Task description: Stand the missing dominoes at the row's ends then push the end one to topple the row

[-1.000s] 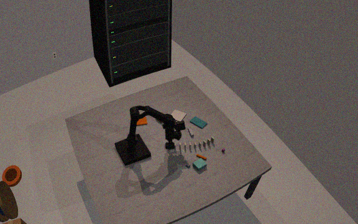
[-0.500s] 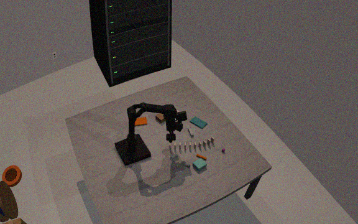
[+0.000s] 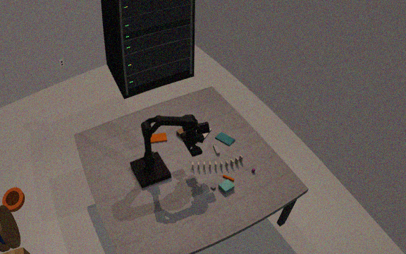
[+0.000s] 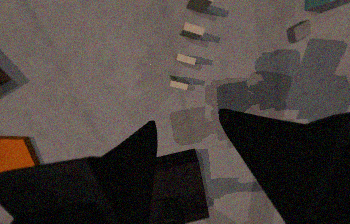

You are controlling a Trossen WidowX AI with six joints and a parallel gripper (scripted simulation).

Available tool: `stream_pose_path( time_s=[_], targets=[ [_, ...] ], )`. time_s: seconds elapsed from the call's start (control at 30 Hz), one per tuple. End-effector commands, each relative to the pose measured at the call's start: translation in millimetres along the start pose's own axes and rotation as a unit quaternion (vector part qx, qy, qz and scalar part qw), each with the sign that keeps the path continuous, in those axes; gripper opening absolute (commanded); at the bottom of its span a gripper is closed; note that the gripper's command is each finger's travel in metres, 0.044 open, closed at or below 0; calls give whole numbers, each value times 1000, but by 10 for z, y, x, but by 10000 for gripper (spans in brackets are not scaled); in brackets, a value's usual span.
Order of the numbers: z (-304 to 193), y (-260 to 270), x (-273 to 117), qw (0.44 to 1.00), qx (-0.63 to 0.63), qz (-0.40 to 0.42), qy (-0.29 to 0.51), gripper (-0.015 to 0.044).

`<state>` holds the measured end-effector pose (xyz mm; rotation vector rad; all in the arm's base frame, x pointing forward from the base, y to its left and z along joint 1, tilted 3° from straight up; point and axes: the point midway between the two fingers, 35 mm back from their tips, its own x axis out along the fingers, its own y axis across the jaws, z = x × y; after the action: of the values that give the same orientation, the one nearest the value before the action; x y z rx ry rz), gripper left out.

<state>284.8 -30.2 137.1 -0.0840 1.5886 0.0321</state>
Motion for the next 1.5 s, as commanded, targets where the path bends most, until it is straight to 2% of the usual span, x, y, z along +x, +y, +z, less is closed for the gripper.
stream_pose_path(
  time_s=[0.0,0.2,0.27,1.47],
  targets=[
    [-119,54,203,965,-264,-1,-1,151],
    [-260,108,438,850,-527,-1,0,0],
    [-277,114,464,833,-554,-1,0,0],
    [-277,114,464,833,-554,-1,0,0]
  ],
)
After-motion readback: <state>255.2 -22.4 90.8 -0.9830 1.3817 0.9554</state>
